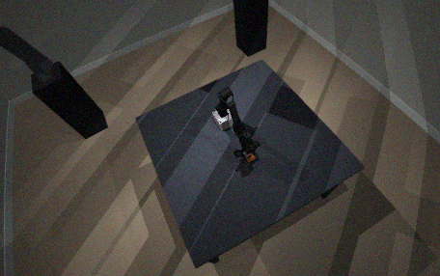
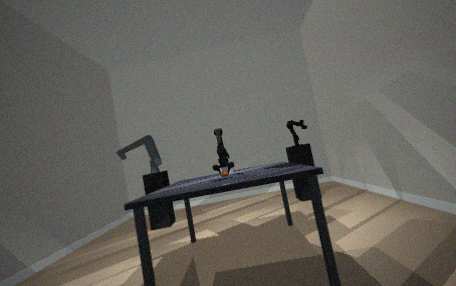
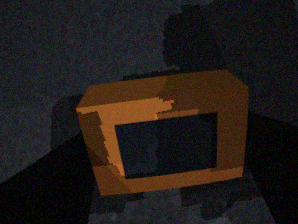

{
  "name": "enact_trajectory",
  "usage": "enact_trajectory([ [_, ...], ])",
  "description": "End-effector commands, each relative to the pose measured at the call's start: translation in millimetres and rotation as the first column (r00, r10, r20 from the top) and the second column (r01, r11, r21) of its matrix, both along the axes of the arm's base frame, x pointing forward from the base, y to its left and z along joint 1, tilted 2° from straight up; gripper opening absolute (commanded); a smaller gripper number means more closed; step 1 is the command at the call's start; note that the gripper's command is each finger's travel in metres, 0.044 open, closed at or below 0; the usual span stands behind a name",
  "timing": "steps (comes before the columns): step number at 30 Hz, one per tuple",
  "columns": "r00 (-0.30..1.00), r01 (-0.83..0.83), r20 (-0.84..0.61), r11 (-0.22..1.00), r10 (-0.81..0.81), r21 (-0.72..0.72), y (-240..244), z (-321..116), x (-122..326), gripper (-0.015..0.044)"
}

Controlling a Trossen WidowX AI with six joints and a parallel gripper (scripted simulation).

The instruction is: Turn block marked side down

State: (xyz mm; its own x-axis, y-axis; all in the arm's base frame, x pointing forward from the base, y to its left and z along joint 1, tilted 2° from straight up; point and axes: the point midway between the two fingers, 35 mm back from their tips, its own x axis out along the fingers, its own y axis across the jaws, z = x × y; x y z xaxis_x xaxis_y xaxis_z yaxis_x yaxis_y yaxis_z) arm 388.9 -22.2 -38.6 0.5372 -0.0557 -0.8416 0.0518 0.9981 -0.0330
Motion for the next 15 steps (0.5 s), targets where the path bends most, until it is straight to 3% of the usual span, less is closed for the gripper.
enact_trajectory([
  [1, 1.0, -0.005, 0.026, 1.0, 0.005, 0.0, 0, 3, -1, 0.0],
  [15, 0.978, -0.009, 0.209, 1.0, 0.011, -0.008, -1, -22, 13, 0.0],
])
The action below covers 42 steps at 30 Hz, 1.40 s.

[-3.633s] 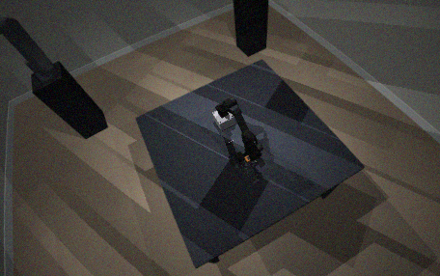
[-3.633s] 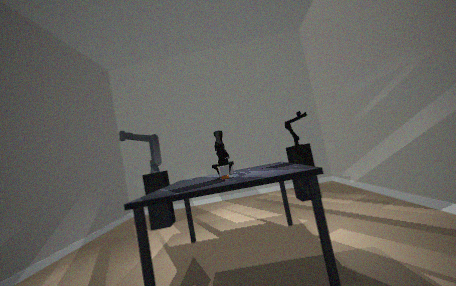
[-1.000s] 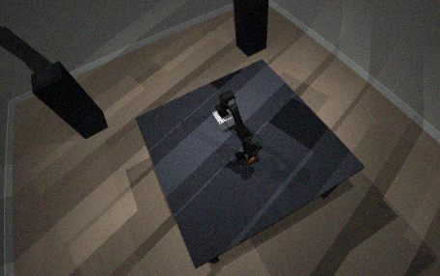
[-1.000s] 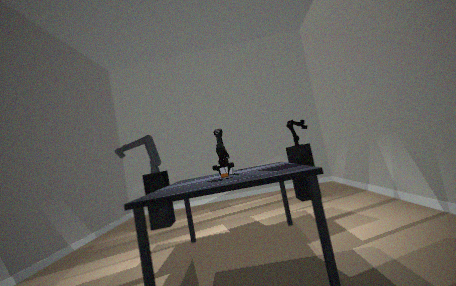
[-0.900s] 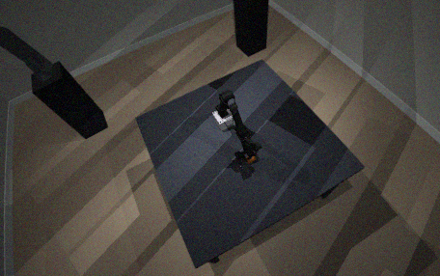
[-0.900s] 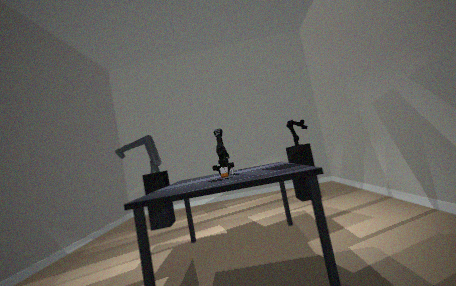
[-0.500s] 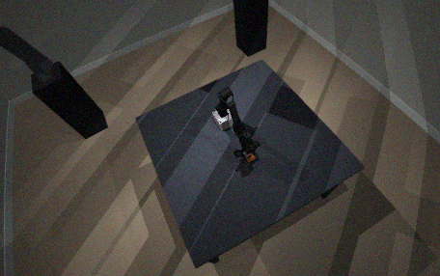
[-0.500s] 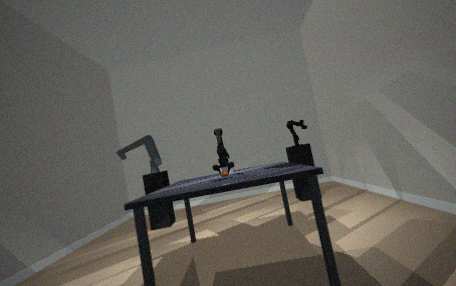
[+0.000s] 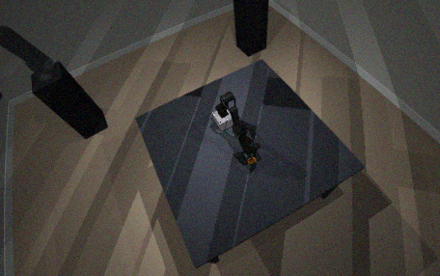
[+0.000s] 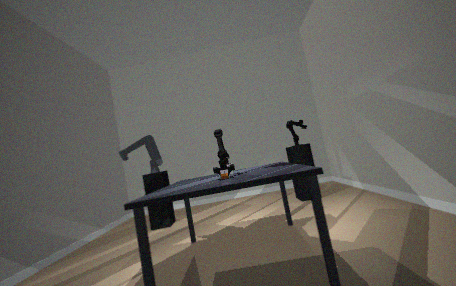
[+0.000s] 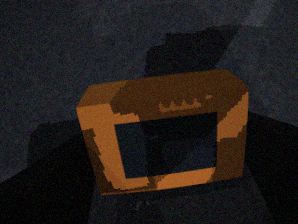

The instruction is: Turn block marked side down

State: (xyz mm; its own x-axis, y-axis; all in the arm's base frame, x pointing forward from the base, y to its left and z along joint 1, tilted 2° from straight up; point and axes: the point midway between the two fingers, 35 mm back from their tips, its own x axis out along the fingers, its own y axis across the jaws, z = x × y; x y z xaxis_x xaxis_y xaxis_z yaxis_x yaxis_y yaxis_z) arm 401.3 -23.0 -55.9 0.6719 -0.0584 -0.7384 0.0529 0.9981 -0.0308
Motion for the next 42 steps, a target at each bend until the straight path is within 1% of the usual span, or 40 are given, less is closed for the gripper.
enact_trajectory([
  [1, 0.998, -0.006, 0.055, 1.0, 0.006, -0.002, 0, -6, 1, 0.0],
  [13, 0.973, -0.01, 0.229, 1.0, 0.012, -0.012, 0, -15, 0, 0.0],
  [26, 0.914, -0.011, 0.406, 1.0, 0.02, -0.025, 1, -10, -15, 0.0],
  [42, 0.91, -0.011, 0.415, 1.0, 0.021, -0.026, 1, -10, -16, 0.0],
])
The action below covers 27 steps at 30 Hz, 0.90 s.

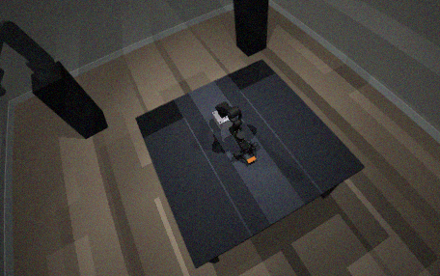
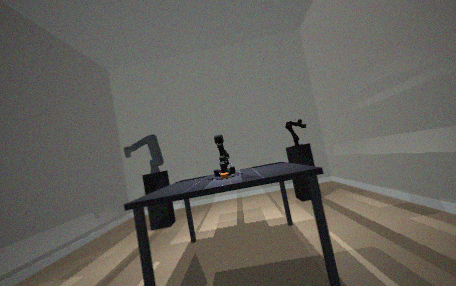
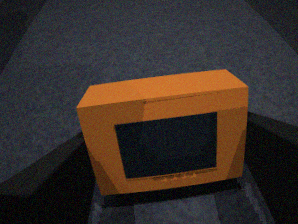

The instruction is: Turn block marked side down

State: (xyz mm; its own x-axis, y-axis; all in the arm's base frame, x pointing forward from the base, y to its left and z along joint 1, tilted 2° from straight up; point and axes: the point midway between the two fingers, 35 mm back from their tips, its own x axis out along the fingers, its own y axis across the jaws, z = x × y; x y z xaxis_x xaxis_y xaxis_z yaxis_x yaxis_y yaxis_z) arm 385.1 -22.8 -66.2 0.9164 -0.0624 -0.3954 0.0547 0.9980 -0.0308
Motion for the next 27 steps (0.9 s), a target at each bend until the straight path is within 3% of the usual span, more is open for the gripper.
enact_trajectory([
  [1, 1.0, -0.005, 0.004, 1.0, 0.005, -0.002, 0.4, 0.7, 0.0, 0.0],
  [4, 1.0, -0.005, 0.004, 1.0, 0.005, -0.002, 0.4, 0.7, 0.0, 0.0],
  [21, 1.0, -0.005, 0.004, 1.0, 0.005, -0.002, 0.4, 0.7, 0.0, 0.044],
  [27, 1.0, -0.005, 0.004, 1.0, 0.005, -0.002, 0.4, 0.7, 0.0, 0.044],
])
